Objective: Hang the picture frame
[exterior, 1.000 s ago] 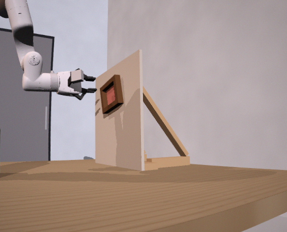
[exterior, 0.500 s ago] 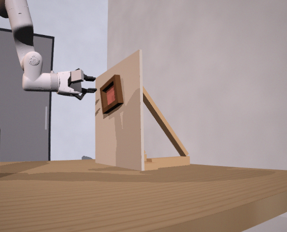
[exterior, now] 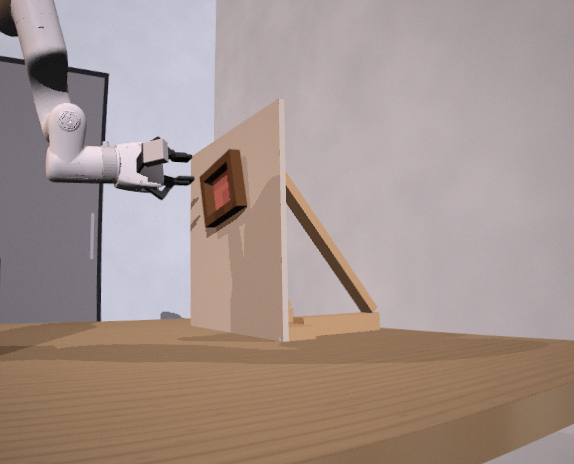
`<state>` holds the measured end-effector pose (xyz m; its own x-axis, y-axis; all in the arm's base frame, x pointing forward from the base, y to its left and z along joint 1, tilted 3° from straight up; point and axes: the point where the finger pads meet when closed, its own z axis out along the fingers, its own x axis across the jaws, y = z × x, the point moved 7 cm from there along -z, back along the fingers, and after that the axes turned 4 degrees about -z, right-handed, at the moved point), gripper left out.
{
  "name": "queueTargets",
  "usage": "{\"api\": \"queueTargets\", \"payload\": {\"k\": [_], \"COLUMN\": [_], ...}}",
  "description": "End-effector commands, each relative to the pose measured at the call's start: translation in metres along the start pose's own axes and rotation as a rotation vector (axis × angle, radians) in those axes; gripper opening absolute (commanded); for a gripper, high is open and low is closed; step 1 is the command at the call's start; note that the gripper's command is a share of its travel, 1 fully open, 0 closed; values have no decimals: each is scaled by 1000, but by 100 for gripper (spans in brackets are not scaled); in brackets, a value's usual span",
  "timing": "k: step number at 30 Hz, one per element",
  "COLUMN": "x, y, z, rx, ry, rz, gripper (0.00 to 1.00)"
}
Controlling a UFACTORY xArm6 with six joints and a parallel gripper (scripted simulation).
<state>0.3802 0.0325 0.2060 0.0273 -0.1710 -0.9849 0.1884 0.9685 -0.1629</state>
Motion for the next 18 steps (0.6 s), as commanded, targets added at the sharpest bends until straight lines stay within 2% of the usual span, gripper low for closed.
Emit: {"api": "queueTargets", "payload": {"k": [1, 18], "x": [-1, -1], "y": [0, 0], "z": [1, 11], "rx": [1, 1], "ry": [-3, -3], "rz": [1, 1], "gripper": [50, 50]}}
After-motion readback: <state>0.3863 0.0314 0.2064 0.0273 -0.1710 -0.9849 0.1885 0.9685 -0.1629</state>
